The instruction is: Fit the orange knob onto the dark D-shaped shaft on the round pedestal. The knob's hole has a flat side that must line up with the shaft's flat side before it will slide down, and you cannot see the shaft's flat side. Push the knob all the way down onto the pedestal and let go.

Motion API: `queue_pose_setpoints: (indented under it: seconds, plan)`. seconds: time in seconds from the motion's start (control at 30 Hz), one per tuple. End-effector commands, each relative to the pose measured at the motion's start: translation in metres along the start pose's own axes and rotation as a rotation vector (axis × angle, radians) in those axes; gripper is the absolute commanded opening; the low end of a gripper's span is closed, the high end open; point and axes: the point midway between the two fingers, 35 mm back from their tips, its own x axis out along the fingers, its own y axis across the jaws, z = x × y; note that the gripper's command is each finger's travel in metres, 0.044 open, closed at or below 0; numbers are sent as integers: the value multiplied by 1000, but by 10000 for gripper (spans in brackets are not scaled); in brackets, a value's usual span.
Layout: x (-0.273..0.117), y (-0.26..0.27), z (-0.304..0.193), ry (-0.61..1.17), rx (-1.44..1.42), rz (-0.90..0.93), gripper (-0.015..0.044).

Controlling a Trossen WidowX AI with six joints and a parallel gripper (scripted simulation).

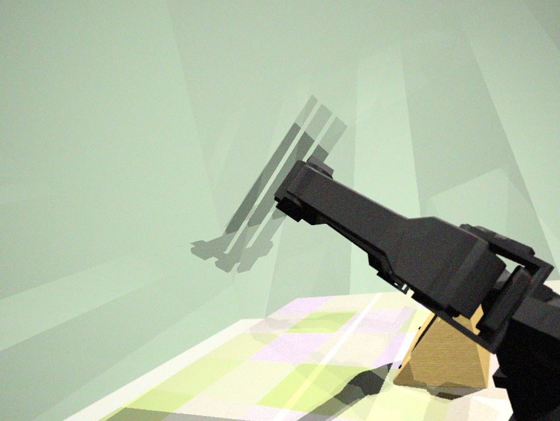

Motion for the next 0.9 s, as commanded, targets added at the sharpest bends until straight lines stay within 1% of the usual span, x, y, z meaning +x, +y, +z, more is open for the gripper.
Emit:
queue_pose_setpoints:
  seconds: [0.0, 0.87]
  plan:
    - [-3, 0, -3, -73, -1, 3, 181]
    - [-15, 0, -28, -511, -3, 7, 181]
